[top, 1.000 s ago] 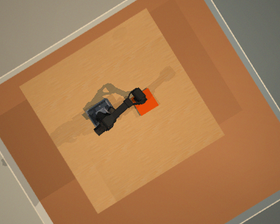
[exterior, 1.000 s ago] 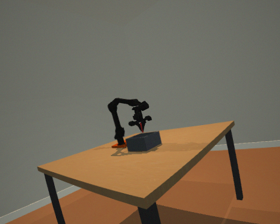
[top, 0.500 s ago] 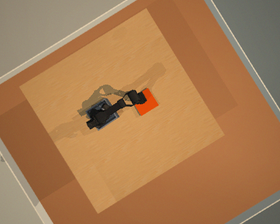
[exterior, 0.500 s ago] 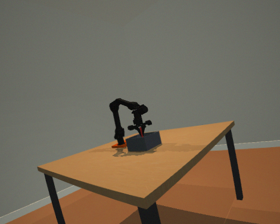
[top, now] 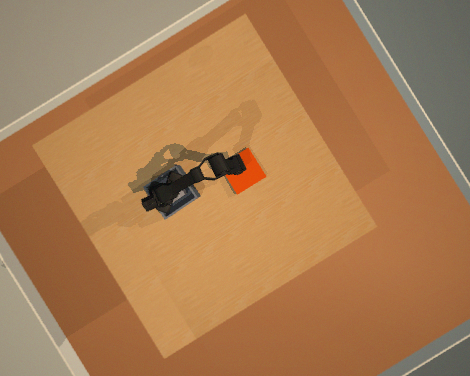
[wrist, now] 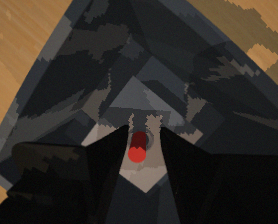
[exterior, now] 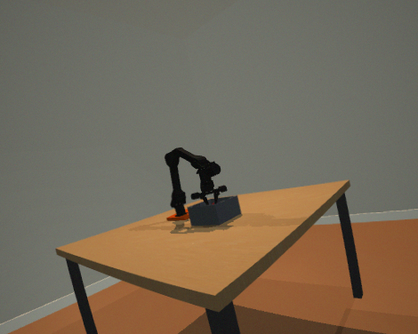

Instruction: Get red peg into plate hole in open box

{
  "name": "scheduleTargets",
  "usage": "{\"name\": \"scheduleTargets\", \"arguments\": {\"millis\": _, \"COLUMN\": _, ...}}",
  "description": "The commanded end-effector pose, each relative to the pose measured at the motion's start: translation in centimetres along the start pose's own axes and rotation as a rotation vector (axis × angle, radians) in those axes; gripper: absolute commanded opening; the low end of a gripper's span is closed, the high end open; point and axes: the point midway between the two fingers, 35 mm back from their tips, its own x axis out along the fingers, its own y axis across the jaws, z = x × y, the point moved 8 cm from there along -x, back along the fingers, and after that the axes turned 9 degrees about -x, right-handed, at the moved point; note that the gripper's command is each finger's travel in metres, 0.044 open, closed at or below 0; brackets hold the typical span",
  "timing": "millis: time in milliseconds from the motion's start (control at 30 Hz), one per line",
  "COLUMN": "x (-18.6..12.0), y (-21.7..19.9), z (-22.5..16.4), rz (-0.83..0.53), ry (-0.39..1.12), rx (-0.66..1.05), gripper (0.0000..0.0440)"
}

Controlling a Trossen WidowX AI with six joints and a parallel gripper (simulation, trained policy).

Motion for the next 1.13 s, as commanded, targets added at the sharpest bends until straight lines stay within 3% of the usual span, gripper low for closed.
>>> {"name": "scheduleTargets", "arguments": {"millis": 0, "x": 0.3, "y": 0.3, "z": 0.8, "rz": 0.006, "ry": 0.016, "rx": -0.018, "gripper": 0.0187}}
{"name": "scheduleTargets", "arguments": {"millis": 100, "x": -0.1, "y": 0.6, "z": 1.6, "rz": 0.019, "ry": 0.021, "rx": -0.026, "gripper": 0.0239}}
{"name": "scheduleTargets", "arguments": {"millis": 367, "x": -1.0, "y": 1.7, "z": 3.5, "rz": 0.071, "ry": 0.054, "rx": -0.033, "gripper": 0.044}}
{"name": "scheduleTargets", "arguments": {"millis": 1100, "x": -5.4, "y": 6.2, "z": 6.7, "rz": 0.244, "ry": 0.078, "rx": -0.101, "gripper": 0.044}}
